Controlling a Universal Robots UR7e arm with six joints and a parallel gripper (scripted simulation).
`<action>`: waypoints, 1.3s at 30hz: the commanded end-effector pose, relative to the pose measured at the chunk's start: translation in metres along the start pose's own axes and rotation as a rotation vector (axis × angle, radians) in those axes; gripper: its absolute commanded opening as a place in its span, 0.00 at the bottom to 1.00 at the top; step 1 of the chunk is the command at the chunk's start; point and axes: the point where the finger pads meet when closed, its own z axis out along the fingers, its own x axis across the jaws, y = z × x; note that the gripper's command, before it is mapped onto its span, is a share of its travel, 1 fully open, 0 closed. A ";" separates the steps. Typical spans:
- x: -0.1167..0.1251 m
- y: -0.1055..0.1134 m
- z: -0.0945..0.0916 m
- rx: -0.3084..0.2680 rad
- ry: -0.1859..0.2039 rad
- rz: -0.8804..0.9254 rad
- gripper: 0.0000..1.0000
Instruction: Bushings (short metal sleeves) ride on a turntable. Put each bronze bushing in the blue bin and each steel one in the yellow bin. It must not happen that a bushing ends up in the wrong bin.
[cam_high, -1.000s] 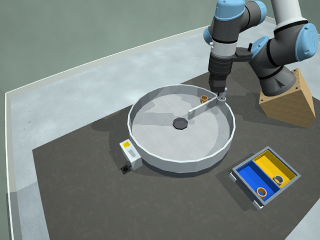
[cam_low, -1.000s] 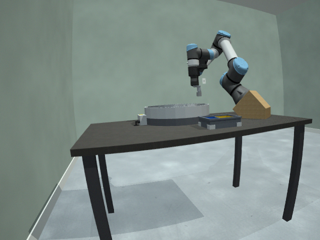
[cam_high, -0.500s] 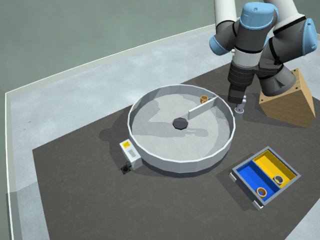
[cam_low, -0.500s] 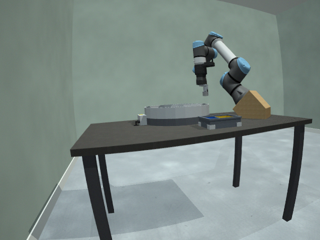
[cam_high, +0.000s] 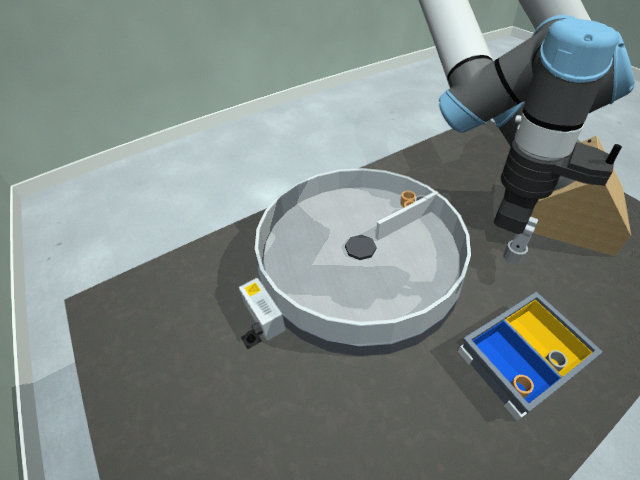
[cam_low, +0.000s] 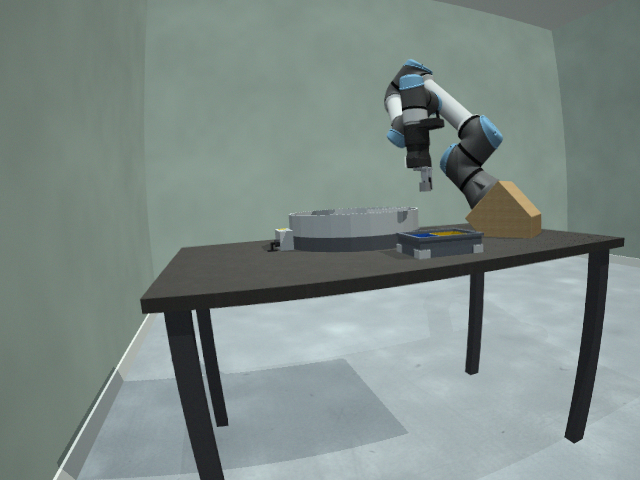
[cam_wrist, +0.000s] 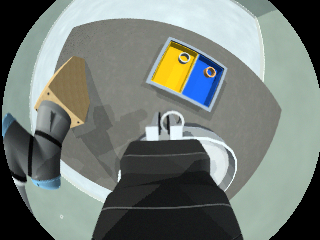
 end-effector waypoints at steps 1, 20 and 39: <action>0.010 -0.022 0.002 -0.019 -0.010 0.086 0.00; 0.027 -0.077 0.003 -0.020 -0.009 0.290 0.00; 0.026 -0.076 0.033 -0.019 -0.008 0.289 0.00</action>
